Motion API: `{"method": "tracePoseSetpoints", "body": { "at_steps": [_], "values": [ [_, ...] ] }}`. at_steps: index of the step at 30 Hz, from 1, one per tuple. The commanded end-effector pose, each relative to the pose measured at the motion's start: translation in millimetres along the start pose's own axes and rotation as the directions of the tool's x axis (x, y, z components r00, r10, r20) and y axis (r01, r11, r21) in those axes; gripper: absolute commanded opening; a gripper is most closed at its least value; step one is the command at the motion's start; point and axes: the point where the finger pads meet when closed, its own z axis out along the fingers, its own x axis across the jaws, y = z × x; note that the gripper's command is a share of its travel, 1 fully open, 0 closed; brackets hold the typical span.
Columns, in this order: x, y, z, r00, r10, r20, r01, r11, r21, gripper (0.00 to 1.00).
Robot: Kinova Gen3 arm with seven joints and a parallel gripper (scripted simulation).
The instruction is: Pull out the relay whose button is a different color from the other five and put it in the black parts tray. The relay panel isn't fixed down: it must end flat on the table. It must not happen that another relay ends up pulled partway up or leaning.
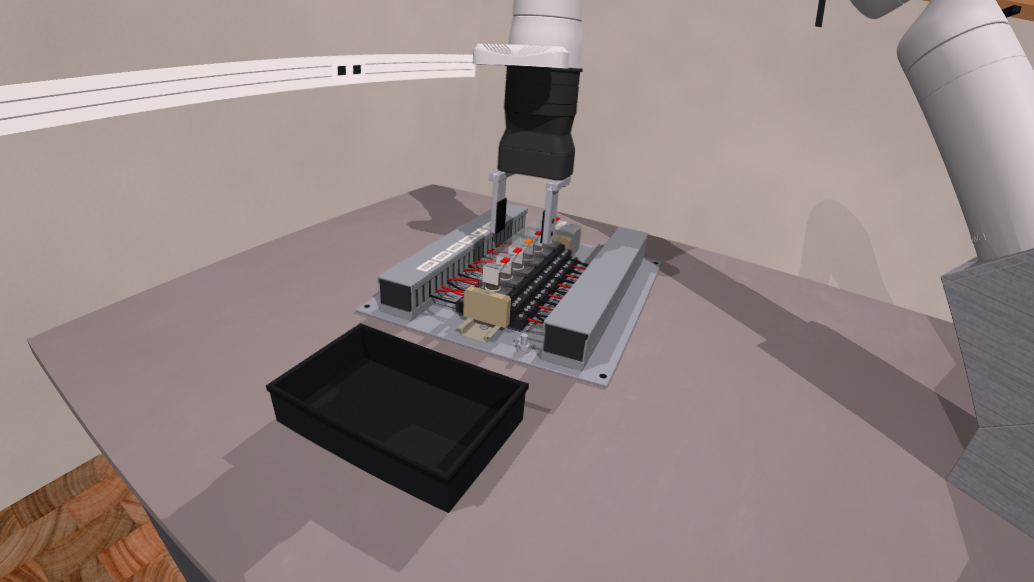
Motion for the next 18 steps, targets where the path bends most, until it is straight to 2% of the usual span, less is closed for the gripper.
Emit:
{"method": "tracePoseSetpoints", "body": {
  "at_steps": [1,18],
  "values": [
    [0.3,-0.2,0.5,1.000,0.000,-0.001,0.000,1.000,0.000,0.98],
    [0.3,-0.2,13.6,1.000,0.000,-0.001,0.000,1.000,0.000,0.98]
  ]
}}
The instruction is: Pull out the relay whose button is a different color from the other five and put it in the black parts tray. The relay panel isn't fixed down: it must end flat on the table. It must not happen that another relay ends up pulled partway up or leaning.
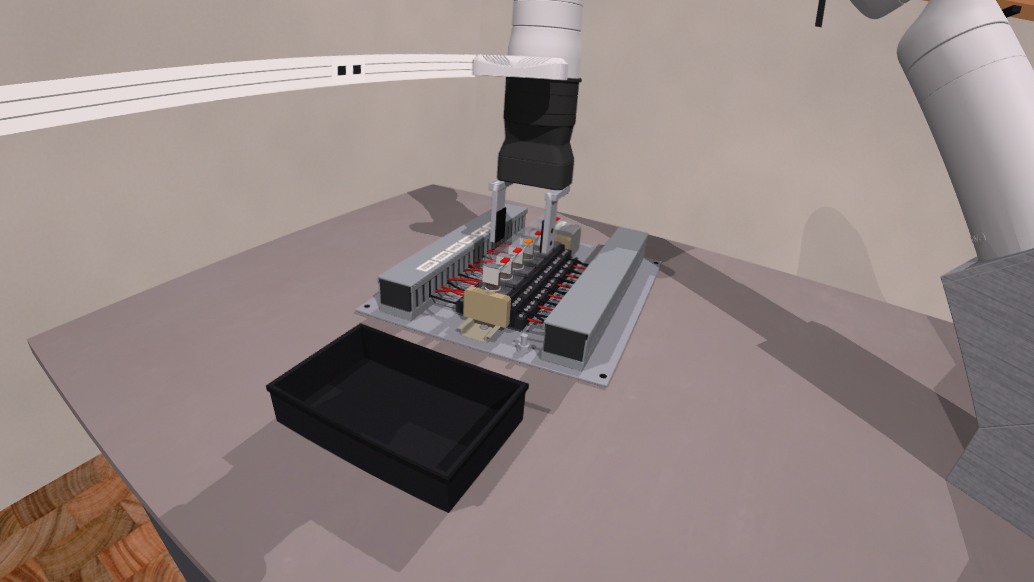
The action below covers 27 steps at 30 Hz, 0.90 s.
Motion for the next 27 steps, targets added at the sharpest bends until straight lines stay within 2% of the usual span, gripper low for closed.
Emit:
{"method": "tracePoseSetpoints", "body": {
  "at_steps": [1,16,27],
  "values": [
    [0.3,-0.3,3.1,1.000,0.000,-0.001,0.000,1.000,0.000,0.98],
    [0.4,-0.3,18.2,1.000,0.000,-0.001,0.000,1.000,0.000,0.98],
    [0.3,-0.3,21.8,1.000,0.000,-0.001,0.000,1.000,0.001,0.98]
  ]
}}
